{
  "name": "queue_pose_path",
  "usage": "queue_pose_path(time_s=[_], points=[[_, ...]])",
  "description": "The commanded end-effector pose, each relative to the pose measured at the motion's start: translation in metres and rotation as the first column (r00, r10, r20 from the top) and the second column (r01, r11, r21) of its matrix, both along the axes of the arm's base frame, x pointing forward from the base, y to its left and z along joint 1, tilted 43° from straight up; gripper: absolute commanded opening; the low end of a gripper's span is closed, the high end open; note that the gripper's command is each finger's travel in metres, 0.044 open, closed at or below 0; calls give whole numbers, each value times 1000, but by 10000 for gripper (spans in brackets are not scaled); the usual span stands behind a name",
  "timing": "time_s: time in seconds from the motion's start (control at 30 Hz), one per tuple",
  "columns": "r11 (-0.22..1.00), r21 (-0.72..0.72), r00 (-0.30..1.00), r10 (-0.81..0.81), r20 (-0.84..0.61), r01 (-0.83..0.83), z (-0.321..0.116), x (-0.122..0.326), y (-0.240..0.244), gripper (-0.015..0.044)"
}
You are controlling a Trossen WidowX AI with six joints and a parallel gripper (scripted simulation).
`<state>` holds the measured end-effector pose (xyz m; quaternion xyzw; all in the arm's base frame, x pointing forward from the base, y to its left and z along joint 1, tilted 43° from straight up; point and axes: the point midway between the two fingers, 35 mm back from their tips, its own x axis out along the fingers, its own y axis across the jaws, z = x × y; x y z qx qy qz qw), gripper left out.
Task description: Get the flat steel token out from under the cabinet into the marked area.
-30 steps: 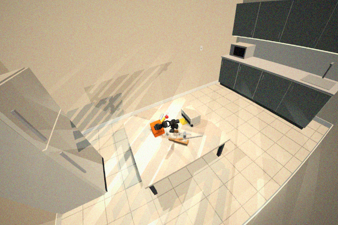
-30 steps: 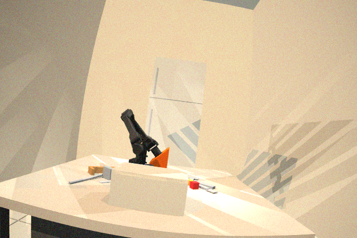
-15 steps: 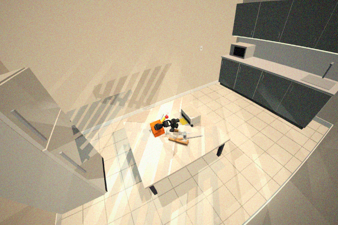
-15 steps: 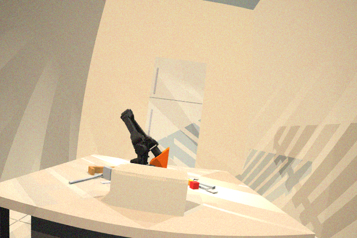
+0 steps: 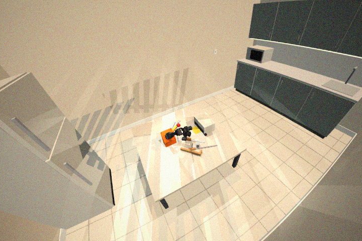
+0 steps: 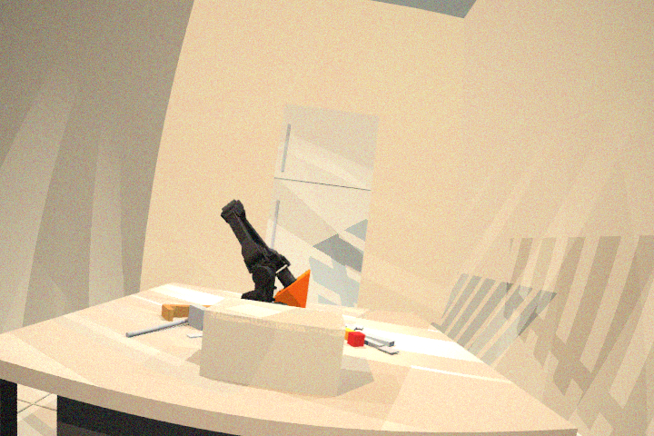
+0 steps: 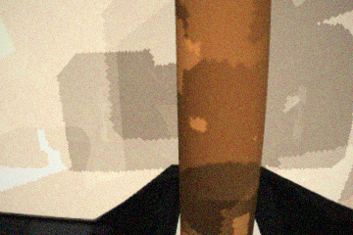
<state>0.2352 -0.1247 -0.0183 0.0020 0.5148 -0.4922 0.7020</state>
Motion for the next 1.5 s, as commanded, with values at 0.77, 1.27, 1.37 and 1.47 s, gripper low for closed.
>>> queue_pose_path(time_s=[0.77, 1.27, 1.37, 1.47], points=[[1000, 3, 1000, 5, 3, -5, -15, 15, 18, 0], [1000, 4, 1000, 5, 3, -5, -26, 18, 29, 0], [1000, 4, 1000, 5, 4, -5, -28, 18, 32, 0], [1000, 4, 1000, 5, 4, -5, -31, 18, 34, 0]])
